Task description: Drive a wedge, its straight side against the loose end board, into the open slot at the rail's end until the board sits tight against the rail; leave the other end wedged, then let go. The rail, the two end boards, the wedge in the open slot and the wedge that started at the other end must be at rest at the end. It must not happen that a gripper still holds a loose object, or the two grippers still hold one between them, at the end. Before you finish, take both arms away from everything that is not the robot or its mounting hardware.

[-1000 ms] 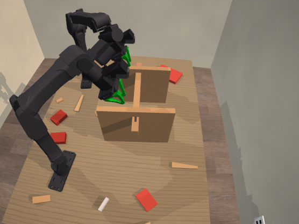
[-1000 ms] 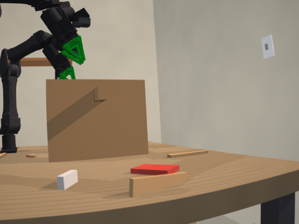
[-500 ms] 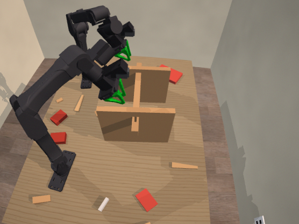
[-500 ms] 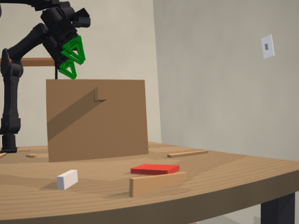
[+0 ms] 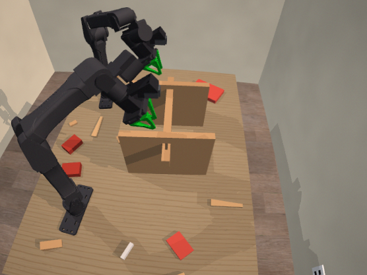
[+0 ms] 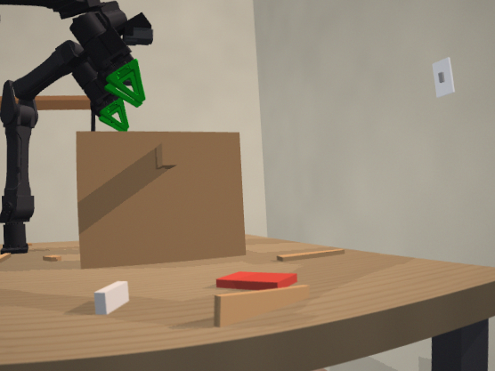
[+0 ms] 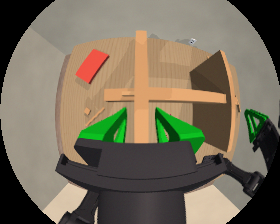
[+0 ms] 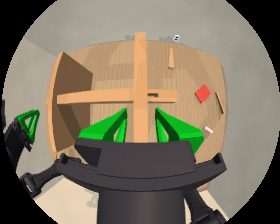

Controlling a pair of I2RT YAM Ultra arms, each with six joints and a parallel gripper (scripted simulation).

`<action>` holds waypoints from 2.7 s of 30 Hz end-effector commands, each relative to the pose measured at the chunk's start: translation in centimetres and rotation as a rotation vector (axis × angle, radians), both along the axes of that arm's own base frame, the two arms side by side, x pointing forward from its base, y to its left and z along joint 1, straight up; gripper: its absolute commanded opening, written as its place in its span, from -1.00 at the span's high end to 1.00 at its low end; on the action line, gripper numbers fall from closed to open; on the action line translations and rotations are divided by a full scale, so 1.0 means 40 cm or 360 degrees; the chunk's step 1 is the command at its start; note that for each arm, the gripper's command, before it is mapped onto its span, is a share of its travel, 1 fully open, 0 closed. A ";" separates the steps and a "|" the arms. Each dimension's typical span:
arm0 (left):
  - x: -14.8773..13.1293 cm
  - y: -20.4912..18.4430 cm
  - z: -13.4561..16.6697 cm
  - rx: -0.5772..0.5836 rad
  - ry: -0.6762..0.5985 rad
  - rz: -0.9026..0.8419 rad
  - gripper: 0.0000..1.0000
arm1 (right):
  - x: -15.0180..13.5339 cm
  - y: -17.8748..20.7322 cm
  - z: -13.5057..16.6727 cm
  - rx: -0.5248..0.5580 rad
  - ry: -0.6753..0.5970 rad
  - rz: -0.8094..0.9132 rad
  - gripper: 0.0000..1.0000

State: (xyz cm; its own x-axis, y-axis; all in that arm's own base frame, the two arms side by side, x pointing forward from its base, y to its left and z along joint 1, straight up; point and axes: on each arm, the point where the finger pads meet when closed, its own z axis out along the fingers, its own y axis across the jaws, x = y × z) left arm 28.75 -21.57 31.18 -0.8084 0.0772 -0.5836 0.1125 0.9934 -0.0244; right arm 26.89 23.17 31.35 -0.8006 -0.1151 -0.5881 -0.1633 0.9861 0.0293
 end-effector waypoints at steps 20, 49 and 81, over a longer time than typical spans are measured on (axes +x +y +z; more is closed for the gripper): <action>0.212 0.172 0.149 -0.0365 -0.0709 0.0006 0.23 | 0.239 -0.174 0.144 0.0389 -0.0684 -0.0036 0.23; 0.223 0.524 0.281 -0.0074 -0.1605 0.0123 0.23 | 0.271 -0.557 0.278 0.0104 -0.1597 -0.0197 0.23; 0.231 0.479 0.236 -0.0073 -0.1454 0.0080 0.16 | 0.274 -0.578 0.280 0.0080 -0.1566 -0.0264 0.23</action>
State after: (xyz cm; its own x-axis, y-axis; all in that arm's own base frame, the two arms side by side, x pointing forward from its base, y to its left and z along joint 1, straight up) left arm 38.16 -1.63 40.00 -0.0290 0.0048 -0.9996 0.0484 0.9988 0.0034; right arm 38.13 0.05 40.73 0.0022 0.0013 -1.0000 0.0011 1.0000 0.0013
